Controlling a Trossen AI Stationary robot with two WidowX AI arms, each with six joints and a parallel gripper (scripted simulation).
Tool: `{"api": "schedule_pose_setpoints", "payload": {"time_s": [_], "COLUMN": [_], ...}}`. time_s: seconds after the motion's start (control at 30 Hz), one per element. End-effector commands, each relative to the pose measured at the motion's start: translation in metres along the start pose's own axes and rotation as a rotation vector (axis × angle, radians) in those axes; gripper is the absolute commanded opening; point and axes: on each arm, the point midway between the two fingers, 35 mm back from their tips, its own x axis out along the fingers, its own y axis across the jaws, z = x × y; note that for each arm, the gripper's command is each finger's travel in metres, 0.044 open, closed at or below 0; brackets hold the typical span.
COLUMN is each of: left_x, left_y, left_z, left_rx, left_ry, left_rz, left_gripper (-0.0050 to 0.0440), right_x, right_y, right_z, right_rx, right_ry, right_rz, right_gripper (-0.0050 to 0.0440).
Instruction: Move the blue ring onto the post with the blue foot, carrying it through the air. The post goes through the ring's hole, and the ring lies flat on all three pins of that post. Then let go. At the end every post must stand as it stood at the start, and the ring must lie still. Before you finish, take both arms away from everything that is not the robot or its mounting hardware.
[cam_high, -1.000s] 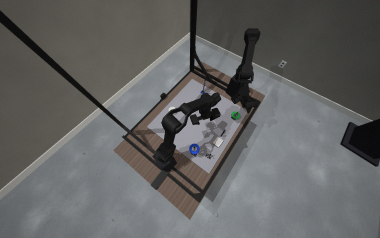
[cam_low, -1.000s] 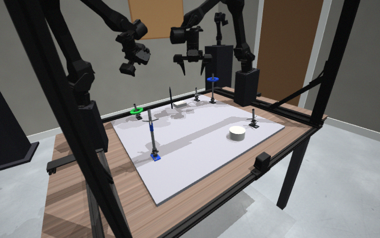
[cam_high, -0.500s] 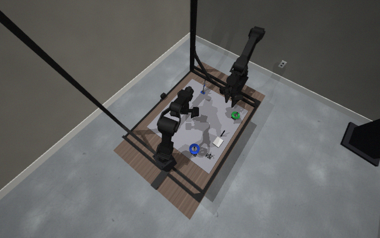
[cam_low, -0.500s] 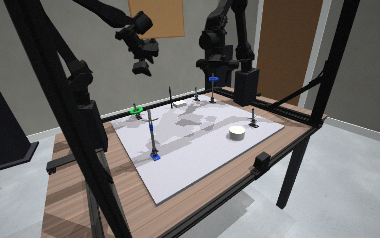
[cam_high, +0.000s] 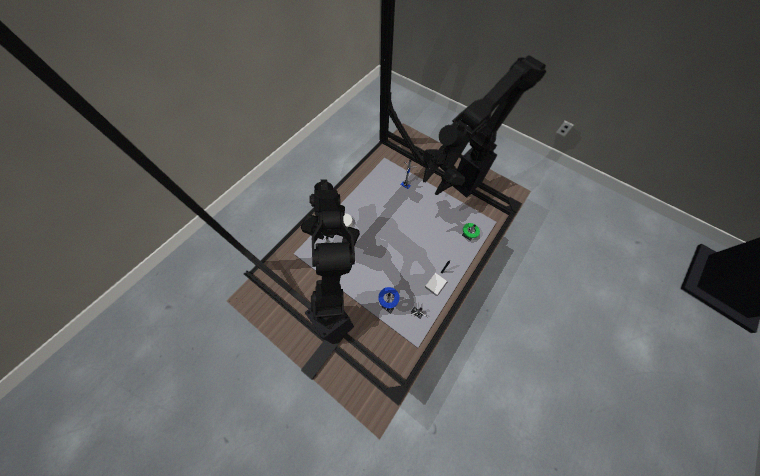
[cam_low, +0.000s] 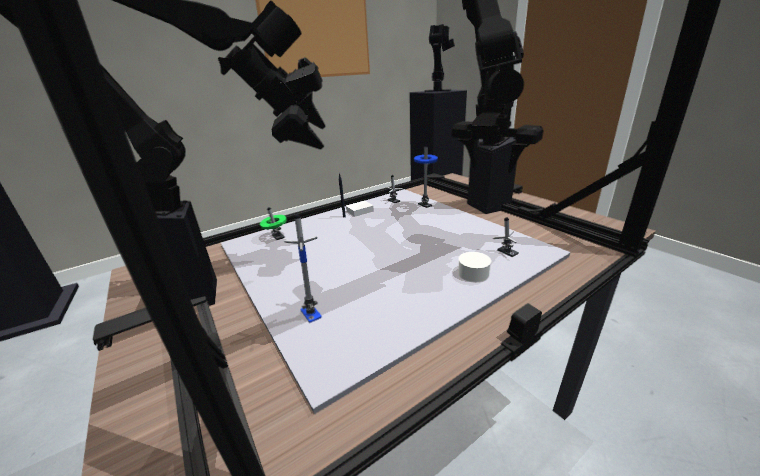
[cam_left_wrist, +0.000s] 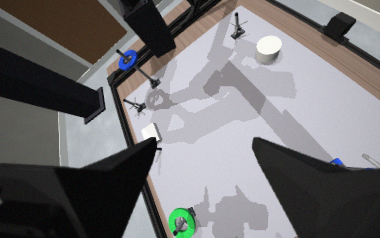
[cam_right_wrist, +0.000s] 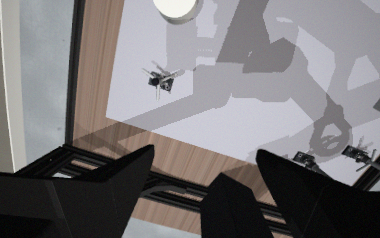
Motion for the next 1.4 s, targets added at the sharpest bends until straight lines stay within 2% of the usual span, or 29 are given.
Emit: {"api": "schedule_pose_setpoints", "payload": {"time_s": [0.0, 0.27, 0.53, 0.7, 0.97, 1.0, 1.07, 1.17, 1.37], "left_x": [-0.007, -0.031, -0.032, -0.001, 0.051, 0.058, 0.058, 0.082, 0.123], "left_y": [-0.023, -0.072, -0.074, -0.039, 0.023, 0.032, 0.032, 0.064, 0.119], "left_z": [0.008, 0.028, 0.031, 0.079, 0.13, 0.135, 0.135, 0.148, 0.152], "left_rx": [-0.055, -0.181, -0.182, -0.024, 0.219, 0.25, 0.25, 0.365, 0.567], "left_ry": [-0.057, -0.173, -0.183, -0.297, -0.417, -0.428, -0.428, -0.461, -0.468], "left_rz": [-0.073, -0.265, -0.273, -0.151, 0.072, 0.103, 0.103, 0.226, 0.438], "left_gripper": [0.04, 0.04, 0.04, 0.04, 0.04, 0.04, 0.04, 0.04, 0.04], "right_x": [0.002, 0.009, 0.009, 0.009, 0.009, 0.009, 0.009, 0.009, 0.009], "right_y": [0.017, 0.048, 0.05, 0.05, 0.05, 0.05, 0.05, 0.05, 0.05], "right_z": [-0.02, -0.071, -0.074, -0.074, -0.074, -0.074, -0.074, -0.074, -0.074], "right_rx": [0.112, 0.296, 0.307, 0.307, 0.307, 0.307, 0.307, 0.307, 0.307], "right_ry": [-0.011, -0.027, -0.029, -0.029, -0.029, -0.029, -0.029, -0.029, -0.029], "right_rz": [0.002, 0.014, 0.015, 0.015, 0.015, 0.015, 0.015, 0.015, 0.015], "right_gripper": [0.04, 0.04, 0.04, 0.04, 0.04, 0.04, 0.04, 0.04, 0.04]}}
